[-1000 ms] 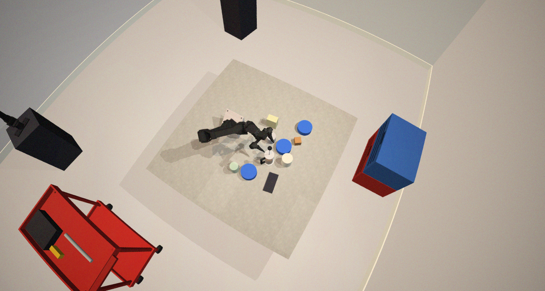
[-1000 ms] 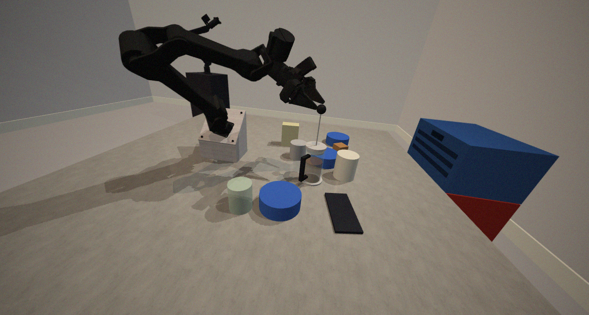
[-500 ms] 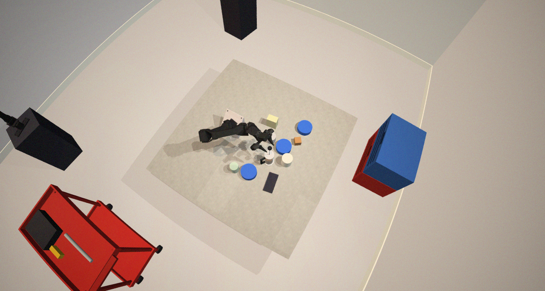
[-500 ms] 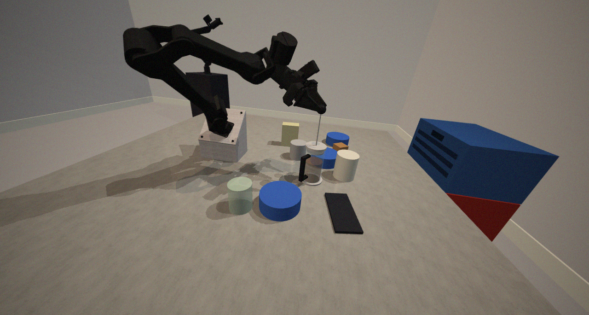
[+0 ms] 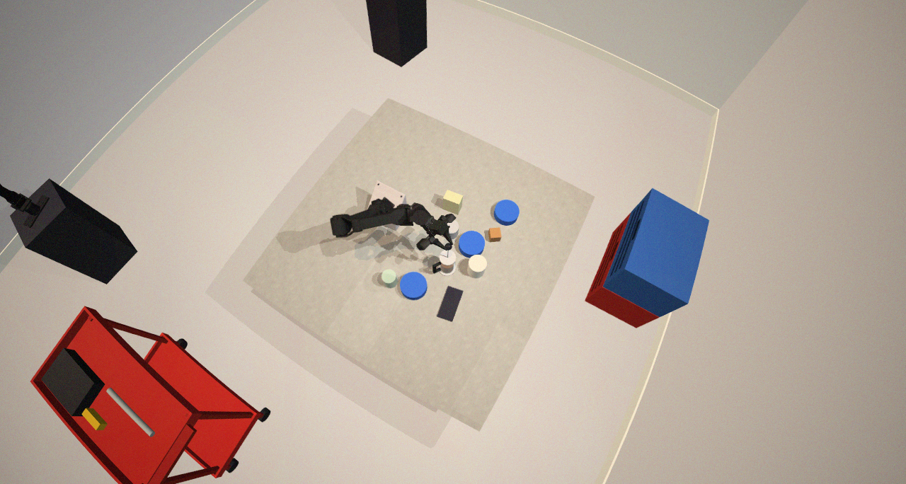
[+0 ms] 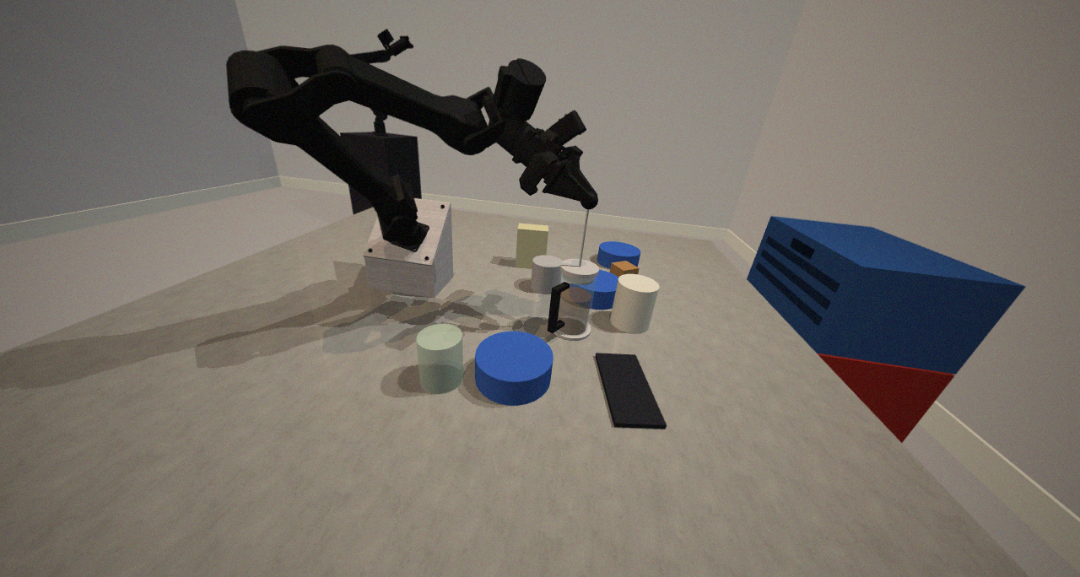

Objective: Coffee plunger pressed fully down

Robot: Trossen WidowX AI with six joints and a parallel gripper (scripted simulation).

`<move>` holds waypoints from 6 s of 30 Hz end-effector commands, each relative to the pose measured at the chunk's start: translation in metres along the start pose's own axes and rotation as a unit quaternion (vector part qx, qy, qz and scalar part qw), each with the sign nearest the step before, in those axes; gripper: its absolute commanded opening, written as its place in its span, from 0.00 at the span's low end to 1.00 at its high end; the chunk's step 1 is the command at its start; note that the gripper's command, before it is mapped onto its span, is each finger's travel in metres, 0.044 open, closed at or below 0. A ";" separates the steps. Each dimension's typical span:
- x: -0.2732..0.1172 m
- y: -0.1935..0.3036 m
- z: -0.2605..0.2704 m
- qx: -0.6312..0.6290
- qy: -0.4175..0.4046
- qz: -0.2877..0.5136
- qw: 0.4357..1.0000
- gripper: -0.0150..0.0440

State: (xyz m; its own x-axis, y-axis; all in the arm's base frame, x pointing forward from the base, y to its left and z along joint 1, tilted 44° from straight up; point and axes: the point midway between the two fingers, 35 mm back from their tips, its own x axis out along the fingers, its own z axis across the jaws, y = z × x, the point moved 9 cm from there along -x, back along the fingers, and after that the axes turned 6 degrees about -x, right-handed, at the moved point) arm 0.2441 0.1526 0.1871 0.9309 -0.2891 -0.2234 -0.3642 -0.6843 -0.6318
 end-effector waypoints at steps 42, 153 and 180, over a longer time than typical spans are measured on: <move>0.042 0.052 0.010 -0.003 -0.001 0.003 1.000 0.46; 0.071 0.062 0.012 0.003 0.001 -0.010 1.000 0.77; 0.004 0.013 0.002 -0.003 0.002 0.002 1.000 1.00</move>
State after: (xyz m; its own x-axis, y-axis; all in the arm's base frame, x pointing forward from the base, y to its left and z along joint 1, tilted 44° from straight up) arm 0.2456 0.1433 0.1727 0.9291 -0.2909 -0.2283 -0.3691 -0.6930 -0.6192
